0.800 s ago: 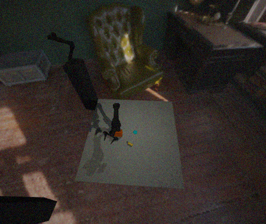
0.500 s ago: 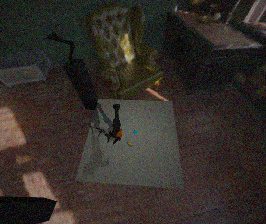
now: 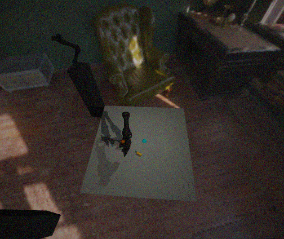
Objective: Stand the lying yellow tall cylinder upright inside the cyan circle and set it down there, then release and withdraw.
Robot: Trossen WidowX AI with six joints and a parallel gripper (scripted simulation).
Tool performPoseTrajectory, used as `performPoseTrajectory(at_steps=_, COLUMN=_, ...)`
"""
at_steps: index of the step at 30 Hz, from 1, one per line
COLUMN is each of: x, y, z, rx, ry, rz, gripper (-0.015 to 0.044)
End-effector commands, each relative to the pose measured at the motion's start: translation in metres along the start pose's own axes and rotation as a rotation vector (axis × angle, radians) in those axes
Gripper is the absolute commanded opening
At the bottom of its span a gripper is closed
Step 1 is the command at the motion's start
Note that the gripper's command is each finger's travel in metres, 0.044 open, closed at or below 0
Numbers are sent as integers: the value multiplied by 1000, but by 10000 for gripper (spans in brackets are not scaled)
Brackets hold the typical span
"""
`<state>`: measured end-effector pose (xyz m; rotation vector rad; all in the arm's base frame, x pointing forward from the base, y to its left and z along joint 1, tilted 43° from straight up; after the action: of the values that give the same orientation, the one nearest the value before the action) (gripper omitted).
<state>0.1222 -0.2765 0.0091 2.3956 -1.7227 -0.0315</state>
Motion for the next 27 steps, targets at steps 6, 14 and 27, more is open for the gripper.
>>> performPoseTrajectory(at_steps=6, x=-27, y=-84, z=11, rx=397, ry=-192, rz=-1313, gripper=309)
performPoseTrajectory(at_steps=14, x=-45, y=-114, z=12, rx=641, ry=-176, rz=-1797, gripper=309)
performPoseTrajectory(at_steps=27, x=-76, y=-158, z=9, rx=1117, ry=33, rz=-2465, gripper=309)
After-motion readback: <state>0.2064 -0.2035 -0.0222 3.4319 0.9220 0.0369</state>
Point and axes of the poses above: the point midway between the two fingers, 35 mm back from their tips, its own z axis out along the fingers, its own x axis across the jaws, y = z × x, the point moved 5 cm from there along -z, back along the fingers, and after that the axes turned 9 degrees about -z, right-handed, at the moved point
